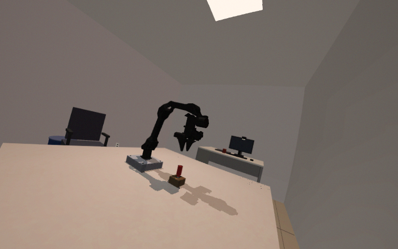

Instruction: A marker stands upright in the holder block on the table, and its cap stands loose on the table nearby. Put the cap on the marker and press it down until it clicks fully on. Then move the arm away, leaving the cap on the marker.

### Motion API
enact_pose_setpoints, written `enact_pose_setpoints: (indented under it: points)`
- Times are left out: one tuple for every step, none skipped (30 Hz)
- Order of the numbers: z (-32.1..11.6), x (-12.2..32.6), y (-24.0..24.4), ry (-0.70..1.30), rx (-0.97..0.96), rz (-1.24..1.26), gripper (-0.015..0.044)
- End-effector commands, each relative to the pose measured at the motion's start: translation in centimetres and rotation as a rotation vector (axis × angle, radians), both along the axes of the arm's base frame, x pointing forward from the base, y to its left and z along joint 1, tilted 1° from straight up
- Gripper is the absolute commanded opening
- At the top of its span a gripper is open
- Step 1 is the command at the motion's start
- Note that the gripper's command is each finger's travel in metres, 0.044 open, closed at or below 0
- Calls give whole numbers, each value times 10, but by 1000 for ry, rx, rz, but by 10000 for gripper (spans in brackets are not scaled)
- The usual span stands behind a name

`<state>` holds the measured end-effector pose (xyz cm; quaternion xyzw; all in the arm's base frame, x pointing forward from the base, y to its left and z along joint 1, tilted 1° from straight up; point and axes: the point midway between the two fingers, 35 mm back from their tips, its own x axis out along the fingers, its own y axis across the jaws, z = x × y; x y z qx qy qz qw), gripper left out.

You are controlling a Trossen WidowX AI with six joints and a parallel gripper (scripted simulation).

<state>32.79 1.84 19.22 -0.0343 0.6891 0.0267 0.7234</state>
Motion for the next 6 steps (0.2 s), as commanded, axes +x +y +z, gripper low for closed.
enact_pose_setpoints:
  points:
    - [0, -1, 0, 2, 0, -3, 368]
    - [0, -1, 0, 2, 0, -3, 394]
    - [0, -1, 0, 2, 0, -3, 420]
    - [0, -1, 0, 2, 0, -3, 440]
    - [0, -1, 0, 2, 0, -3, 440]
    - [0, -1, 0, 2, 0, -3, 440]
